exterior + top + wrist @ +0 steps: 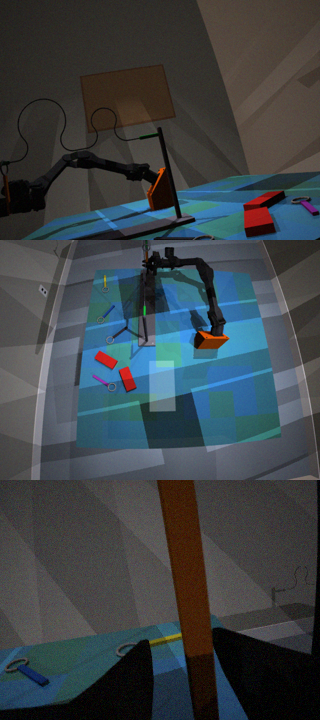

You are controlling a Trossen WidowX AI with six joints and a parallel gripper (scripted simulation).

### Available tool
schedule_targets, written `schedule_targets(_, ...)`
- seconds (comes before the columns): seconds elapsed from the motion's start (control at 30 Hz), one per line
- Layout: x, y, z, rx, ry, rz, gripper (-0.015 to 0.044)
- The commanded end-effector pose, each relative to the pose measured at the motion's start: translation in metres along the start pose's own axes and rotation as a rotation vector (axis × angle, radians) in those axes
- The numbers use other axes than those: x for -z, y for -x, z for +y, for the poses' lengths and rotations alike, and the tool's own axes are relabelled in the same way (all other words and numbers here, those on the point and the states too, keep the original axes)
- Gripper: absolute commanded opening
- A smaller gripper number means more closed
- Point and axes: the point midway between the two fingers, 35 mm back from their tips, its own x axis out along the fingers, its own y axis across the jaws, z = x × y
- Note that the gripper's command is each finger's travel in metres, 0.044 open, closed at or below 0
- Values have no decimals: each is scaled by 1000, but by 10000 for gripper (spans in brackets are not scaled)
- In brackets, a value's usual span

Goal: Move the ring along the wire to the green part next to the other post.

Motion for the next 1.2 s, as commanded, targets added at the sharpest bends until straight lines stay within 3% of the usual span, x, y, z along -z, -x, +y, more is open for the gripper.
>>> schedule_targets(0.0, -1, -1, -2, 5, 10, 0, 160)
schedule_targets(0.63, -1, -1, -2, 5, 10, 0, 160)
schedule_targets(0.8, 0, -1, -1, 1, 2, -1, 29)
schedule_targets(0.87, 0, -1, -1, 1, 2, -1, 15)
schedule_targets(1.07, 0, -1, -1, 1, 2, -1, -142)
schedule_targets(1.17, 0, -1, -1, 1, 2, -1, -150)
